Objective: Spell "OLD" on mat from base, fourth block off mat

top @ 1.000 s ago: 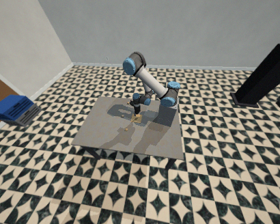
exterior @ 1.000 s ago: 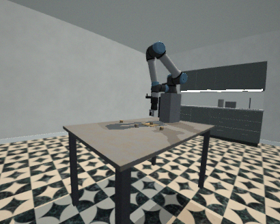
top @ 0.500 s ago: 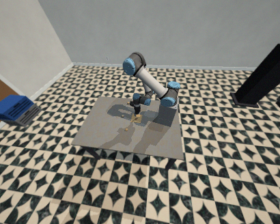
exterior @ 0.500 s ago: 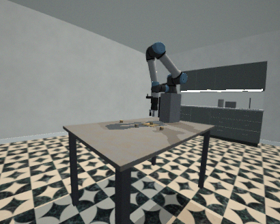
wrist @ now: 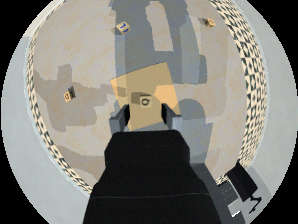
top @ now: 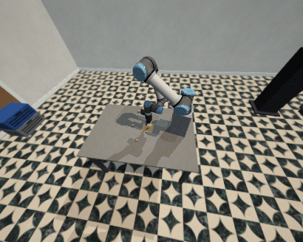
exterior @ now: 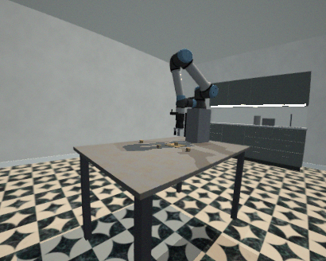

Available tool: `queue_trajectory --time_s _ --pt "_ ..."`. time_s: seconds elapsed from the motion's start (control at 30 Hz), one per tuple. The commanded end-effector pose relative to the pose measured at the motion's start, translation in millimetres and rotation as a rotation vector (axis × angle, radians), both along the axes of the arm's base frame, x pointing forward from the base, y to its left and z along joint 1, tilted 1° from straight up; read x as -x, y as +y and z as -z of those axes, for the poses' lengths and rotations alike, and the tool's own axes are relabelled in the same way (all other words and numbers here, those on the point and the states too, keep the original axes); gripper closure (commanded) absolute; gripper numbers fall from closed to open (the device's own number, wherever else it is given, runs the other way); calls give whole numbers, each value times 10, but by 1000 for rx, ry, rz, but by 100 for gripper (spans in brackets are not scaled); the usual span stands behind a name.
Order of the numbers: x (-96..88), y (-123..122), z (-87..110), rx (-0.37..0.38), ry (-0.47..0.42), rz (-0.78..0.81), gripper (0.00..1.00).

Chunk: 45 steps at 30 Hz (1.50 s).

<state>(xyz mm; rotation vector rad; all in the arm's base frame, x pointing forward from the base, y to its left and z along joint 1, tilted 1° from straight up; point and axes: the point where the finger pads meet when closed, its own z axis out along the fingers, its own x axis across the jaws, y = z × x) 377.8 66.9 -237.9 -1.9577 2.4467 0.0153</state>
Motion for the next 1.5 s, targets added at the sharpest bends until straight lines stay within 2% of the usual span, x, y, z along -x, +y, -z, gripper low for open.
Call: queue_trajectory --time_s 0.0,1.03,1.47 --pt "-4 0 -4 0 -1 0 0" --pt "-4 0 3 0 -1 0 0" --pt "-4 -2 101 0 -1 0 0"
